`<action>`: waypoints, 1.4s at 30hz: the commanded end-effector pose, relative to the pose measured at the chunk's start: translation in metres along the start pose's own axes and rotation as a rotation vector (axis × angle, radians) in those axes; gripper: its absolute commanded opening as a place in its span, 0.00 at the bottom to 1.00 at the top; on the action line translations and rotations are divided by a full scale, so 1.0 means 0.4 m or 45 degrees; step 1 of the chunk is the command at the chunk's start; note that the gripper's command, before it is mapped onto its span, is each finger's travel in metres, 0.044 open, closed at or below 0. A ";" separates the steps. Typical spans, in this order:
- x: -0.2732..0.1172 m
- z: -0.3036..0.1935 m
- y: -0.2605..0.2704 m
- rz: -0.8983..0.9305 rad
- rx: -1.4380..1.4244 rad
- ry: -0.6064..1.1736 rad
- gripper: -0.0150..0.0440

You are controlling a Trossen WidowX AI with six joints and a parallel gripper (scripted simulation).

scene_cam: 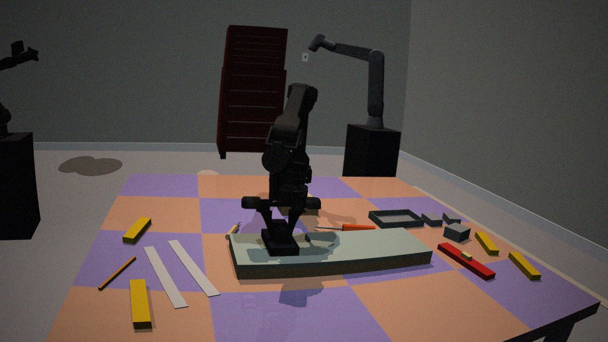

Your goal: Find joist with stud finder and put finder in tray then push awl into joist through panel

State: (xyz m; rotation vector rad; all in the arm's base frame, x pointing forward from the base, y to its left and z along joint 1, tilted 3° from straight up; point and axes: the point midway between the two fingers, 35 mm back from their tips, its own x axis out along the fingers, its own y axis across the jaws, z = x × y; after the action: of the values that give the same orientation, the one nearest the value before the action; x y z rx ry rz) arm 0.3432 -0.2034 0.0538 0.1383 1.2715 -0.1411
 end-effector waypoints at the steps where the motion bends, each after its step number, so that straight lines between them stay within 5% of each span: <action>1: 0.001 -0.001 0.042 0.011 -0.003 0.000 0.25; 42: -0.003 0.000 0.348 0.026 0.001 -0.001 0.25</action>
State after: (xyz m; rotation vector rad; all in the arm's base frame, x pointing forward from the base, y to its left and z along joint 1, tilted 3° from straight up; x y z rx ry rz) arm 0.3663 -0.0802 0.0581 0.1479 1.2702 -0.1353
